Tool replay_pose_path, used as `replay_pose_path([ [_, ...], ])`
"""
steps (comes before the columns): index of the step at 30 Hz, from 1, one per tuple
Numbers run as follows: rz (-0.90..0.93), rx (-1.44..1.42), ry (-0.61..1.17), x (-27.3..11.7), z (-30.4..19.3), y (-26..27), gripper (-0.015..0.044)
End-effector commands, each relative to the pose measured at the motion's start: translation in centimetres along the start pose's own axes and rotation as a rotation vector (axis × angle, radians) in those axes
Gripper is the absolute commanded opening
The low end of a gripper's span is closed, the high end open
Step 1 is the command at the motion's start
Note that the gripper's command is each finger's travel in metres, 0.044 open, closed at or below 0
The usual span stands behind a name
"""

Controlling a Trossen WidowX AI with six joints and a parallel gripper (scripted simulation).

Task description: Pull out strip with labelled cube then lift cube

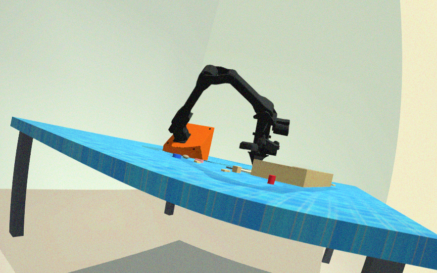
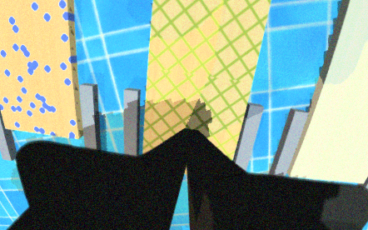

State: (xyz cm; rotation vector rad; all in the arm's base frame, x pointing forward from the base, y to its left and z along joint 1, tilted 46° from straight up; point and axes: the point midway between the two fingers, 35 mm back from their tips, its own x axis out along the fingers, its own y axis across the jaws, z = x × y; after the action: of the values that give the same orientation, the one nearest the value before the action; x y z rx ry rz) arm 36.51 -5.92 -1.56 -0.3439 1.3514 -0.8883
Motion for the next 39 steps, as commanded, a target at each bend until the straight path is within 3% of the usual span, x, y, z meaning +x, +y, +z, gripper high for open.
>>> replay_pose_path([
  [1, -0.004, -0.003, 0.012, 0.3, -1.1, 0.0, 0.0000],
  [39, -0.004, -0.006, 0.015, 0.5, -6.9, -0.1, 0.0000],
])
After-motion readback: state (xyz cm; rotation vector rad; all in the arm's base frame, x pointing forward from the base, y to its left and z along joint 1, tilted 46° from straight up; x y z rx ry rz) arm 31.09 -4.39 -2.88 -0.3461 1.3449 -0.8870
